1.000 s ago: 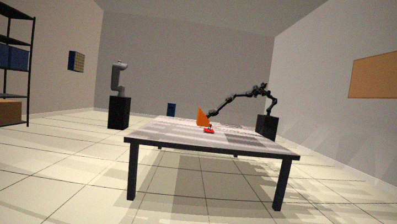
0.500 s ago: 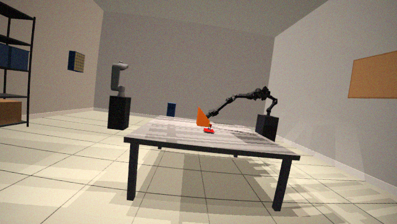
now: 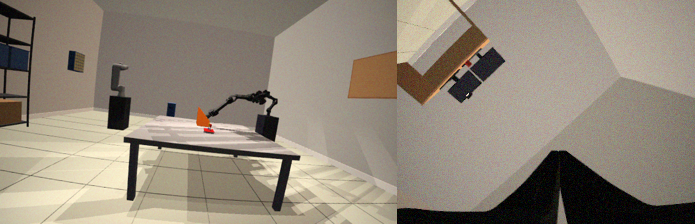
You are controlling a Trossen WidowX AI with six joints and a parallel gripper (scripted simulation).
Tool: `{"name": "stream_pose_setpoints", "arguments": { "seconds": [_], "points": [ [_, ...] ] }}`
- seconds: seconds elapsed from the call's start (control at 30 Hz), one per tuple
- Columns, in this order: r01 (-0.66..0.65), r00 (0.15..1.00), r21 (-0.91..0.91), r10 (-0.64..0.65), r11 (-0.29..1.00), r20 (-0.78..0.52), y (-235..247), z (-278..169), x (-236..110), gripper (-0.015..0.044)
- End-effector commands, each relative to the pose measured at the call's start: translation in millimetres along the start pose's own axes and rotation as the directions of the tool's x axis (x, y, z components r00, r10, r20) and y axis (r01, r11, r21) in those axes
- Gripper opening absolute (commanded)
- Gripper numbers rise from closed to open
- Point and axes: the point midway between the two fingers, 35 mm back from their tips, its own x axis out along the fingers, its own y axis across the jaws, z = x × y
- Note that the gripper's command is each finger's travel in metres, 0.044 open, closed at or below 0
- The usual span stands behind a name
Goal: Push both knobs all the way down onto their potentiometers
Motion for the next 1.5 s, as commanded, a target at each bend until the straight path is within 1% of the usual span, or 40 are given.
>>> {"name": "stream_pose_setpoints", "arguments": {
  "seconds": [0.0, 0.37, 0.73, 1.1, 1.47],
  "points": [
    [-0.059, 0.998, -0.008, 0.059, 0.998, 0.022, 27, 2, 10, 0.0],
    [-0.247, 0.965, -0.03, 0.248, 0.969, 0.079, 108, 5, 31, 0.0],
    [-0.457, 0.882, -0.02, 0.456, 0.889, 0.117, 195, -4, 39, 0.0],
    [-0.661, 0.746, 0.031, 0.651, 0.75, 0.142, 280, -23, 30, 0.0],
    [-0.827, 0.563, 0.125, 0.81, 0.549, 0.167, 356, -47, 5, 0.0]
  ]
}}
